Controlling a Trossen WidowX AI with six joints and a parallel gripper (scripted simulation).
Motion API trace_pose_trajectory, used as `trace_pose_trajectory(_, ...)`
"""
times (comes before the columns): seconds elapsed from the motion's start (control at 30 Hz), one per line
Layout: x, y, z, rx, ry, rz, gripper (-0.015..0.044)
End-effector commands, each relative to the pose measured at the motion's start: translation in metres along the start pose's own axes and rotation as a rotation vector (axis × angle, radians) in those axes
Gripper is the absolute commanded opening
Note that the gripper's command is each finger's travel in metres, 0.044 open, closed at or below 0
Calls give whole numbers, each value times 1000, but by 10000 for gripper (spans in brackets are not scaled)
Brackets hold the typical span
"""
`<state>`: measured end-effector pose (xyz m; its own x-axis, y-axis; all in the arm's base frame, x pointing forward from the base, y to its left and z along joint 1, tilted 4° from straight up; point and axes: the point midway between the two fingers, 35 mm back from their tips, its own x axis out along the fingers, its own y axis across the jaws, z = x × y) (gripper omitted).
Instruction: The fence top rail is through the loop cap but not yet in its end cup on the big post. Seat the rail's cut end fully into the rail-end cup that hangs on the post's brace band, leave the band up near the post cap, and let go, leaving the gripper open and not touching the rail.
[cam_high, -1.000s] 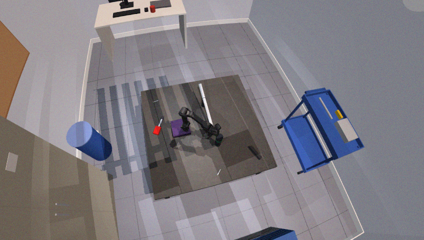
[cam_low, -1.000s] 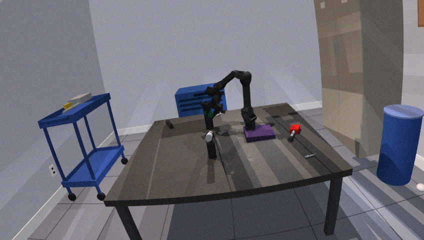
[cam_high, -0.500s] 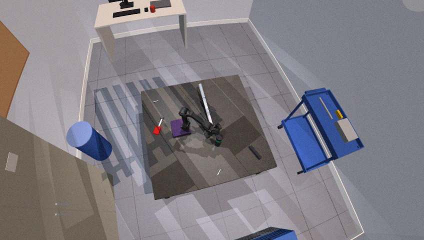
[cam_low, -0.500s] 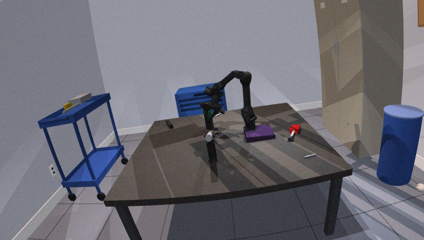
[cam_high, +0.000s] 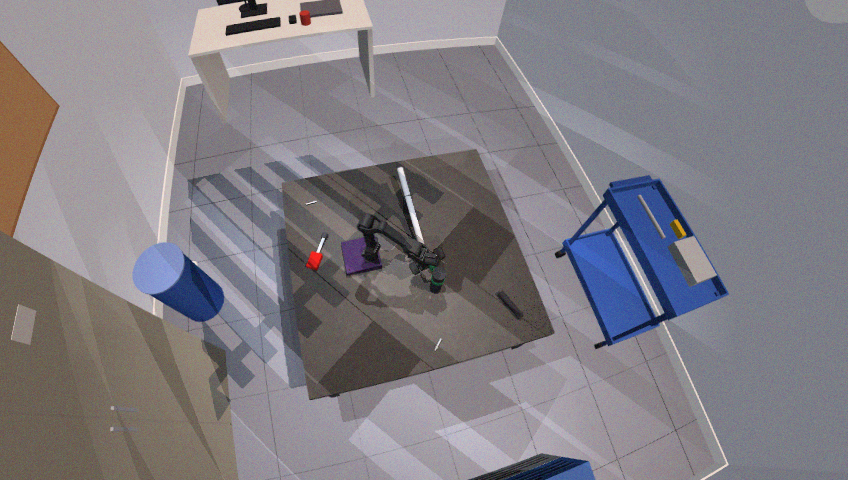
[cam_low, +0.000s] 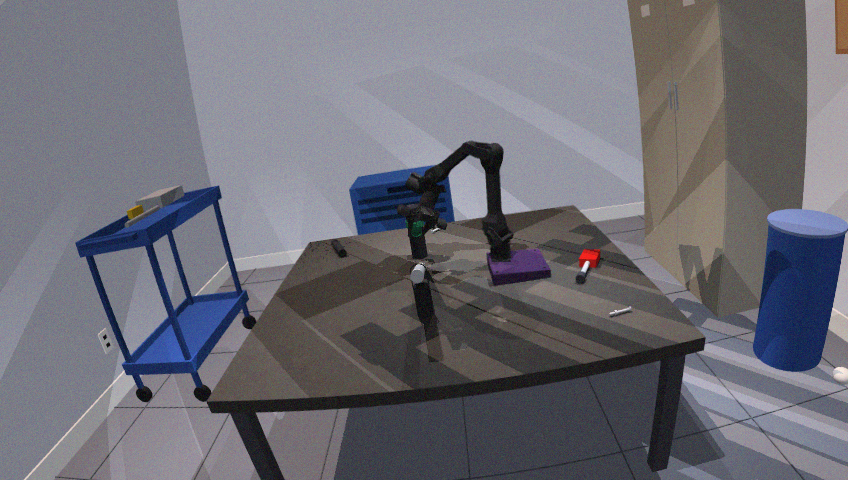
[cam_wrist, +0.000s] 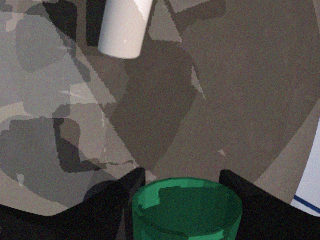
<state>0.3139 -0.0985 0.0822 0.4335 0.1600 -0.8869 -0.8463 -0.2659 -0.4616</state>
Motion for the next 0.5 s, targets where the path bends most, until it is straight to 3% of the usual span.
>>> trace_pose_trajectory(0.0,1,-2,-1,36,24,0,0)
trace_pose_trajectory(0.47,4,-7,-1,84,52,0,0)
